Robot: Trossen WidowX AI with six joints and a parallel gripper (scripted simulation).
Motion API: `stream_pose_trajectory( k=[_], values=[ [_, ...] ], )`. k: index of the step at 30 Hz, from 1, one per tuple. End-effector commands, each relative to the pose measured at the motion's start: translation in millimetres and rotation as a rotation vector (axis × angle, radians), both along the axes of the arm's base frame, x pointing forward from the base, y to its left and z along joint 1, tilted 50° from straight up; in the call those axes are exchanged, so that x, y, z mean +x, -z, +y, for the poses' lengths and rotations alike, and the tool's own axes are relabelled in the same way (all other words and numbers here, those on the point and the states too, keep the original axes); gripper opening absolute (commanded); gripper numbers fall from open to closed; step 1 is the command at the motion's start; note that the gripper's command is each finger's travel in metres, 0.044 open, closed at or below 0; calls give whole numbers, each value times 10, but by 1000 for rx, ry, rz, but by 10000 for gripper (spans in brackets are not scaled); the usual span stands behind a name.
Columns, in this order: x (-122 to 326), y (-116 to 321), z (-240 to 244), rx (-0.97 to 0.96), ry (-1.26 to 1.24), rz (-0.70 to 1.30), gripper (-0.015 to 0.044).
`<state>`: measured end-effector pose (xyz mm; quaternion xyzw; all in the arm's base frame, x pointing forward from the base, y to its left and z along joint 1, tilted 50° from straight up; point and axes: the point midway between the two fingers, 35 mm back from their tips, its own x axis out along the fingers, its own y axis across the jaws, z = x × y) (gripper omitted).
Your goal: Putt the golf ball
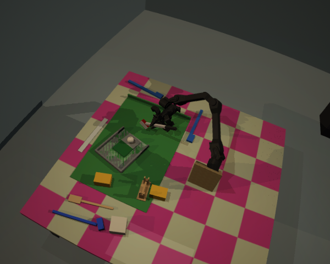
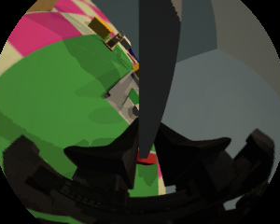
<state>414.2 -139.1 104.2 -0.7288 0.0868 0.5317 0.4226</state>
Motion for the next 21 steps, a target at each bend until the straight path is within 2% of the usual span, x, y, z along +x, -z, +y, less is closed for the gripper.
stream_pose_trajectory(
  k=[1,21],
  values=[
    [25,-231,298,2,-16,-12,0],
    [39,-236,296,0,-22,-19,0]
  ],
)
